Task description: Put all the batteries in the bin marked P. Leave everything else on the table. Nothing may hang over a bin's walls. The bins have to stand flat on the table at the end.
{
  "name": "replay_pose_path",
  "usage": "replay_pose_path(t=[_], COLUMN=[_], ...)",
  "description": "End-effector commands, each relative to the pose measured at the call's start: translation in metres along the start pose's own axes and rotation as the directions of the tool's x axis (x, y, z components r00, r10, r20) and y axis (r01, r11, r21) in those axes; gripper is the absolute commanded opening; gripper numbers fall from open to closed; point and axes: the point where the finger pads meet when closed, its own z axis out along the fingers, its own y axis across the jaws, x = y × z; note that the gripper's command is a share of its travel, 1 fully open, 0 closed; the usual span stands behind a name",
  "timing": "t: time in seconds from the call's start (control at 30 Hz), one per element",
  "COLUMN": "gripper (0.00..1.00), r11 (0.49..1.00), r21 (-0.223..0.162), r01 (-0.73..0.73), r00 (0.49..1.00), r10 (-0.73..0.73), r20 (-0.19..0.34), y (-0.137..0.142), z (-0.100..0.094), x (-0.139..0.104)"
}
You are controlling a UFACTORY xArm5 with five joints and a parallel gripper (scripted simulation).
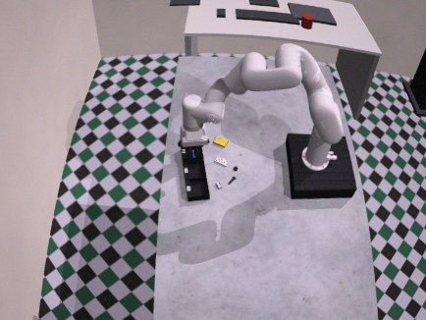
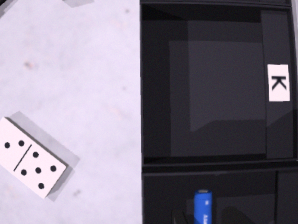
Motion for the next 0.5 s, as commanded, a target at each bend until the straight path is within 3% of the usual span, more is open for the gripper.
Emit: replay_pose_path(t=[0.0,0.47], gripper=[0.25,0.25], r11=[1.0,1.0], r21=[-0.005,-0.005], r01=[0.0,0.0], r00=[1.0,1.0], r10=[0.0,0.0], r20=[0.001,0.001], y=[0.002,0.002], z=[-0.006,-0.022], x=[0.0,0.0])
